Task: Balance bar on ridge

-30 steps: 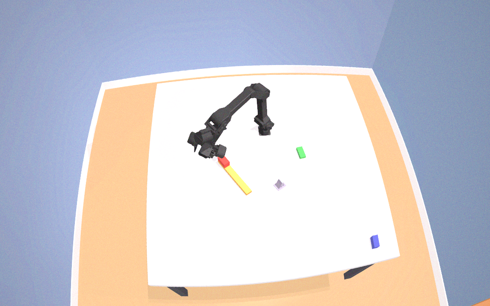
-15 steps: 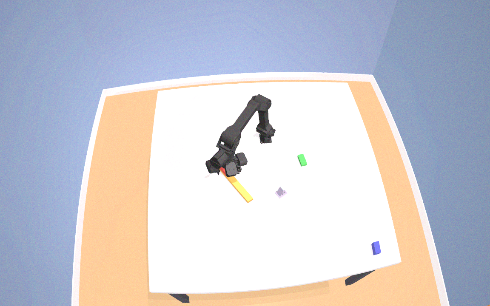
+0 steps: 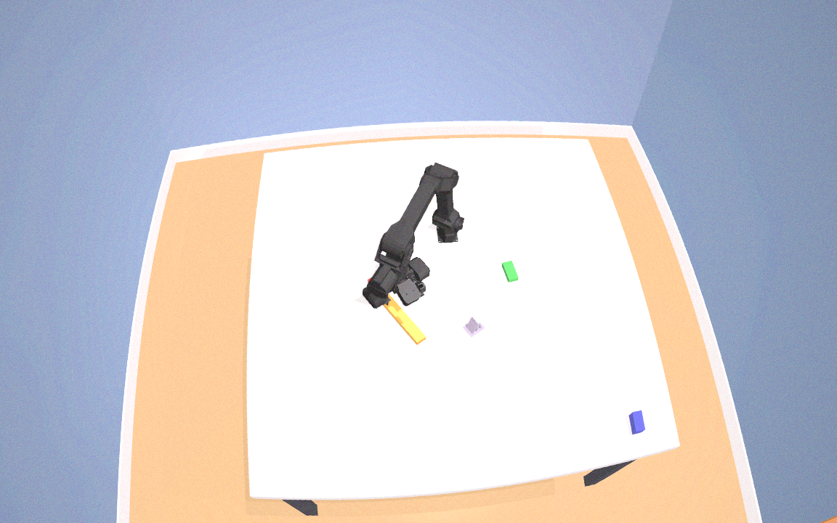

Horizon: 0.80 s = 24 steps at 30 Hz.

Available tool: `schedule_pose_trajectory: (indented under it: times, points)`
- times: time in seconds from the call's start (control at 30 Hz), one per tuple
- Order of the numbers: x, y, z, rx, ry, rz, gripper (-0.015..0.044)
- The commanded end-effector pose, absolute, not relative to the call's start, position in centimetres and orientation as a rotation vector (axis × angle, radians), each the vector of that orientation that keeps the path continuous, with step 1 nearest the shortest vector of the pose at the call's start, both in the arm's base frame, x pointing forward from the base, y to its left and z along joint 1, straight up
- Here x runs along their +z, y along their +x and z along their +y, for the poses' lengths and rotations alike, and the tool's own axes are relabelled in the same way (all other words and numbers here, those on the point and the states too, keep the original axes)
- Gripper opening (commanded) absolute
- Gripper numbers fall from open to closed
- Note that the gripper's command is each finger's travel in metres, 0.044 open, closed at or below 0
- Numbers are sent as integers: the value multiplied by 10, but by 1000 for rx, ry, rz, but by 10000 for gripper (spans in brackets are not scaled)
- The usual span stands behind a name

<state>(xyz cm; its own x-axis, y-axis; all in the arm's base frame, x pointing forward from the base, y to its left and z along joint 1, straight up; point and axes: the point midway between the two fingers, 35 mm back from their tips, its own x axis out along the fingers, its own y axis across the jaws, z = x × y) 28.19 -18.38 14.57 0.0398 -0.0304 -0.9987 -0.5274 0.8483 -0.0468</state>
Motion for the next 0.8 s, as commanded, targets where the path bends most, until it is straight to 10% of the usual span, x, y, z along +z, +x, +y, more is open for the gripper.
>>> schedule_pose_trajectory:
  times: [0.0, 0.77]
  points:
    - [123, 283, -183, 422, -462, 1503, 315]
    - [59, 282, -183, 422, -462, 1503, 315]
